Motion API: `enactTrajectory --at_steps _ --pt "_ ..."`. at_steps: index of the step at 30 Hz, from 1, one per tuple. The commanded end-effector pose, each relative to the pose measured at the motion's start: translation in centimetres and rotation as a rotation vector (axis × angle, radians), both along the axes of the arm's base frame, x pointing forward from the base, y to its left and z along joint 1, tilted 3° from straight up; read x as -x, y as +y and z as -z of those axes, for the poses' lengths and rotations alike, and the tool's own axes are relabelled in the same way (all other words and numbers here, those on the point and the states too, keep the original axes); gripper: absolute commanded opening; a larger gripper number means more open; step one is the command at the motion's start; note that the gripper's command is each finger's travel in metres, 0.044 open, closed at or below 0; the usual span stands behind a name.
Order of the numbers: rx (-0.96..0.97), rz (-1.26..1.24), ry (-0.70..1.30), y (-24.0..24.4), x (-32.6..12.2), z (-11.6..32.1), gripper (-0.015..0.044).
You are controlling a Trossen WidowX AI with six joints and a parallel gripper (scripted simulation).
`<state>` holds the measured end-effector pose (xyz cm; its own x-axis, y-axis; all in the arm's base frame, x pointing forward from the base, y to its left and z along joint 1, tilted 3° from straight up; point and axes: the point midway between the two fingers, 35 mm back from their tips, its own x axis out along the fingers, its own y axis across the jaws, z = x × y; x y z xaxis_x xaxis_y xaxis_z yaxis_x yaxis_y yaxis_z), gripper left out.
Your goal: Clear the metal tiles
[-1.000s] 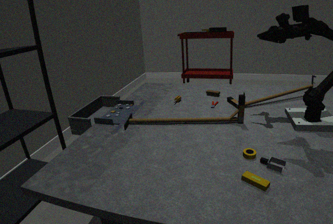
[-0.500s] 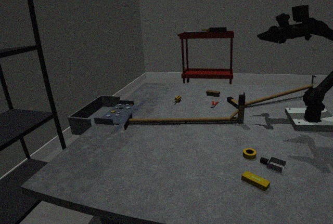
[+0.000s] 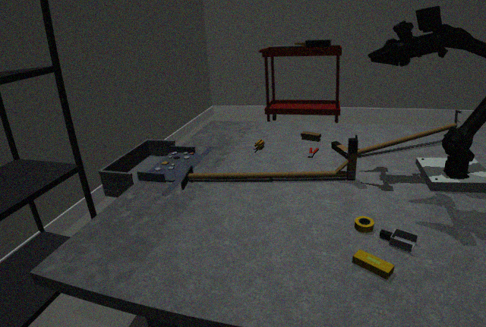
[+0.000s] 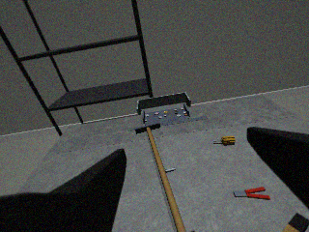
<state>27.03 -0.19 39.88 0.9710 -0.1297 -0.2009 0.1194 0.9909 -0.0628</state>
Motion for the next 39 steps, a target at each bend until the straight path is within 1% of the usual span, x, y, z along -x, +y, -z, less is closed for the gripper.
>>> enactTrajectory --at_steps 1,39 --pt "0.013 -0.012 0.028 0.2 -1.1 0.0 0.044" --pt "0.078 -0.082 0.337 1.4 -11.5 4.7 0.044"
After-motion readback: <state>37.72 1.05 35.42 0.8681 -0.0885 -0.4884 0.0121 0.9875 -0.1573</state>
